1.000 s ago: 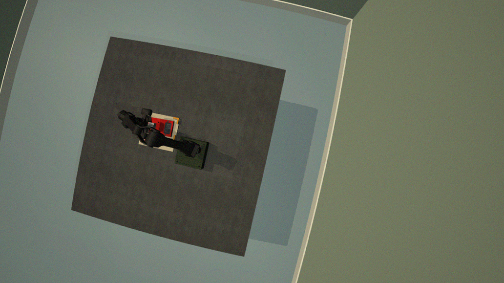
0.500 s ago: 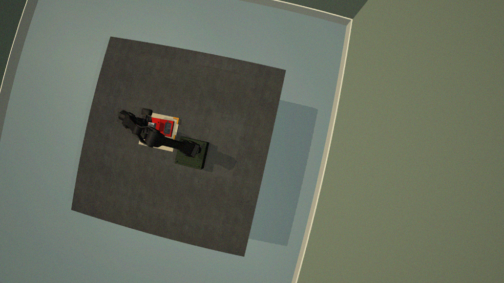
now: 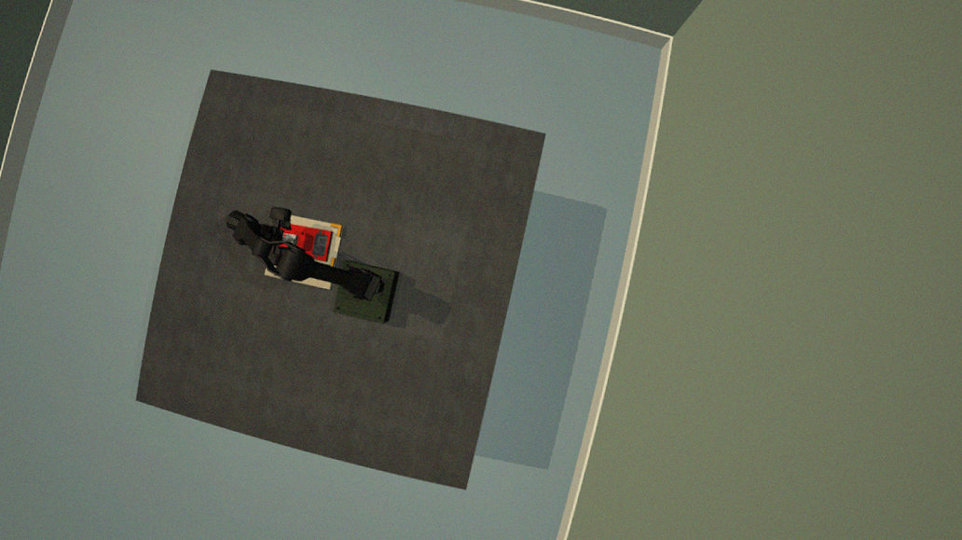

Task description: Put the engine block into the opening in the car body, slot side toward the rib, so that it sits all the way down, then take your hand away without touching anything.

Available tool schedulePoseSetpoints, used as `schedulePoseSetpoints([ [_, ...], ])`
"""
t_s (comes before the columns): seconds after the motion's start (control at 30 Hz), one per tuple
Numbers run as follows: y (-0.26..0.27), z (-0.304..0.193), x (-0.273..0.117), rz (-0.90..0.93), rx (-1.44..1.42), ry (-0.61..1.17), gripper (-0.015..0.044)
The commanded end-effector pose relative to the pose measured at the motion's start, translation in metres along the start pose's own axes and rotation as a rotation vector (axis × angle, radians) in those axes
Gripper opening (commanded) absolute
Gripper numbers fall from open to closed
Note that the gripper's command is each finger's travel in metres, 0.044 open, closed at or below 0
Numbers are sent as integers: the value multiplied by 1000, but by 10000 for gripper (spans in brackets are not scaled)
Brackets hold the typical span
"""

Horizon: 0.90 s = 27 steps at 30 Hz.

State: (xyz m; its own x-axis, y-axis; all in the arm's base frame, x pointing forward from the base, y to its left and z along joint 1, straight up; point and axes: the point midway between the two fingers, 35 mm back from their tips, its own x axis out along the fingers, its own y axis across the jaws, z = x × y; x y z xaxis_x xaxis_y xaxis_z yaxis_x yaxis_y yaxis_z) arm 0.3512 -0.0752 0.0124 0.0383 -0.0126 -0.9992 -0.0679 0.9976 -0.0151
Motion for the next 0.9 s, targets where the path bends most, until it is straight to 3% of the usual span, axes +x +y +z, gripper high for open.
schedulePoseSetpoints([
  [0.0, 0, 0, 0, -1, 0, 0, 394],
  [0.07, 0, 0, 0, -1, 0, 0, 440],
  [0.83, 0, -1, -13, 5, 4, 1, 440],
  [0.87, 0, -1, -13, 5, 4, 1, 414],
])
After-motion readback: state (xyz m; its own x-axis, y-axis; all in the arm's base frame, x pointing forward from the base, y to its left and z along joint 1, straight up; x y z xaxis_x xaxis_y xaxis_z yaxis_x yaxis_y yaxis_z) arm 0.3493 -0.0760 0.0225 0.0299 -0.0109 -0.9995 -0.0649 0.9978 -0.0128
